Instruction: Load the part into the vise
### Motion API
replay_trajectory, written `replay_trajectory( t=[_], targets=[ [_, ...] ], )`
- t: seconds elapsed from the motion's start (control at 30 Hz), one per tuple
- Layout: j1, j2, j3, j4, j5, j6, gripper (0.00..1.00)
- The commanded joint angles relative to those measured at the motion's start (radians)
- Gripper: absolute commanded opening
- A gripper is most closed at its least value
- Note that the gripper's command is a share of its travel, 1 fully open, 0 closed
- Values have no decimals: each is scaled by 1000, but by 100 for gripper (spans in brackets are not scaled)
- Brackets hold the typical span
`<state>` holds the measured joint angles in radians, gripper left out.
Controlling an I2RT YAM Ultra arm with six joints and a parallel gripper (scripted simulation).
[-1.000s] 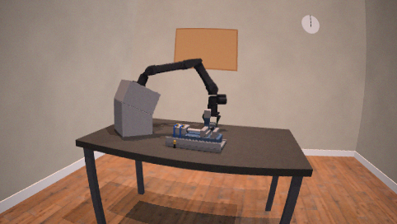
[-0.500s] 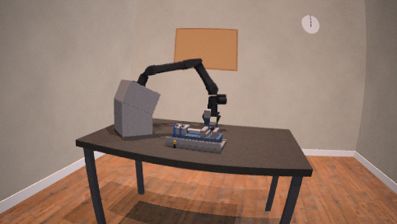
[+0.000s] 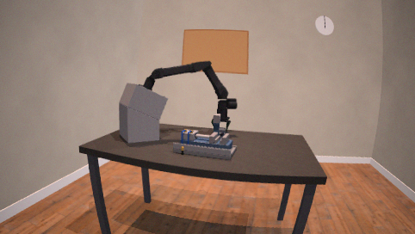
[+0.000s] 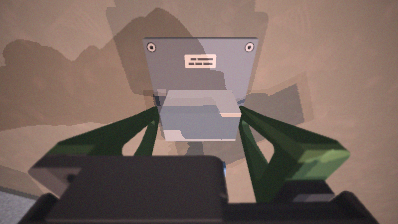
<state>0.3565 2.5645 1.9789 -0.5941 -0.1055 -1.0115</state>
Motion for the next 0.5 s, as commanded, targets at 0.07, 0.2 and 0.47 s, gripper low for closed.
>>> replay_trajectory(
  t=[0.07, 0.2, 0.47],
  targets=[
    [6, 12, 32, 8, 3, 4, 81],
    [6, 12, 32, 8, 3, 4, 81],
    [6, 13, 33, 6, 0, 3, 0]
  ],
)
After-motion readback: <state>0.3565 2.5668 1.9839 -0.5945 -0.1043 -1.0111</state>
